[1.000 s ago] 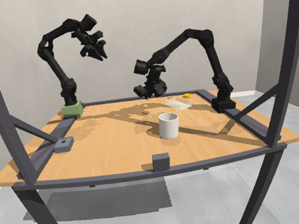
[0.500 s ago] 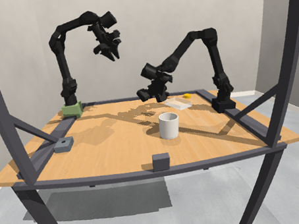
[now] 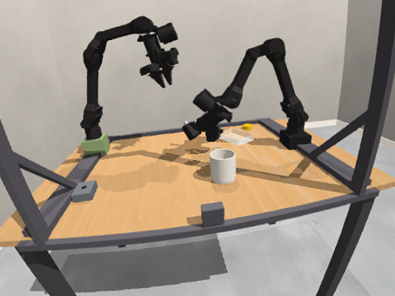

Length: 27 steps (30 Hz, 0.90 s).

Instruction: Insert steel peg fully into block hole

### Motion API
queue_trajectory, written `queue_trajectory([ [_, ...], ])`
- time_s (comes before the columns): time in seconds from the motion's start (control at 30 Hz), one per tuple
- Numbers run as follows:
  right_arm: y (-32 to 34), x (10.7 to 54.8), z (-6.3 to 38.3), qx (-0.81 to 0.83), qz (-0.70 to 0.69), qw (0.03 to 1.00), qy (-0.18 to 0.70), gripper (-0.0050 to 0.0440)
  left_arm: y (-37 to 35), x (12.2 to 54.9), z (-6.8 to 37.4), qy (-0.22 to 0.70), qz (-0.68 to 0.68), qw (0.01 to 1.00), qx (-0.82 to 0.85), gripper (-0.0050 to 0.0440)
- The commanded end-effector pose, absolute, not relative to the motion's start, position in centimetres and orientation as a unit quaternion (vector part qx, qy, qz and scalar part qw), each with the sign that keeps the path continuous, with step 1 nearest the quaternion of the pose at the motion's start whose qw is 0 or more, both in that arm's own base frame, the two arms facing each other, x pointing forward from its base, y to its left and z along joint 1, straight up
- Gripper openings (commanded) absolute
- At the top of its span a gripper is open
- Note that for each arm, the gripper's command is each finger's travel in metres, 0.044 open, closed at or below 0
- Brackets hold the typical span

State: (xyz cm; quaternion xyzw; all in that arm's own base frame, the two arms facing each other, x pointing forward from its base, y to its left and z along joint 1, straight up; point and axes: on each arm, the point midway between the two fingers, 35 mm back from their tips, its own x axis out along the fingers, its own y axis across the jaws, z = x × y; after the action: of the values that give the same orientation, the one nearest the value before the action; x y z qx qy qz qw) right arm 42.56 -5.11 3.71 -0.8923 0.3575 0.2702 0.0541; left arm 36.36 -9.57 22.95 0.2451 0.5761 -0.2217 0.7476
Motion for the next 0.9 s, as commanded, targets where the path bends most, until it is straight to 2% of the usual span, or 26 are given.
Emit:
queue_trajectory([
  [0.0,-5.1,43.1,4.4,-0.904,0.237,0.046,0.352,-0.0050,-9.6,37.3,23.3,0.577,-0.228,0.744,0.249,0.0220],
  [0.37,-5.3,43.6,3.6,-0.923,0.183,0.003,0.339,-0.0050,-9.5,40.1,20.5,0.607,-0.251,0.709,0.257,0.0220],
  [0.87,-5.5,45.0,4.5,-0.944,0.081,-0.018,0.320,-0.0050,-9.4,41.7,17.8,0.631,-0.267,0.681,0.260,0.0220],
])
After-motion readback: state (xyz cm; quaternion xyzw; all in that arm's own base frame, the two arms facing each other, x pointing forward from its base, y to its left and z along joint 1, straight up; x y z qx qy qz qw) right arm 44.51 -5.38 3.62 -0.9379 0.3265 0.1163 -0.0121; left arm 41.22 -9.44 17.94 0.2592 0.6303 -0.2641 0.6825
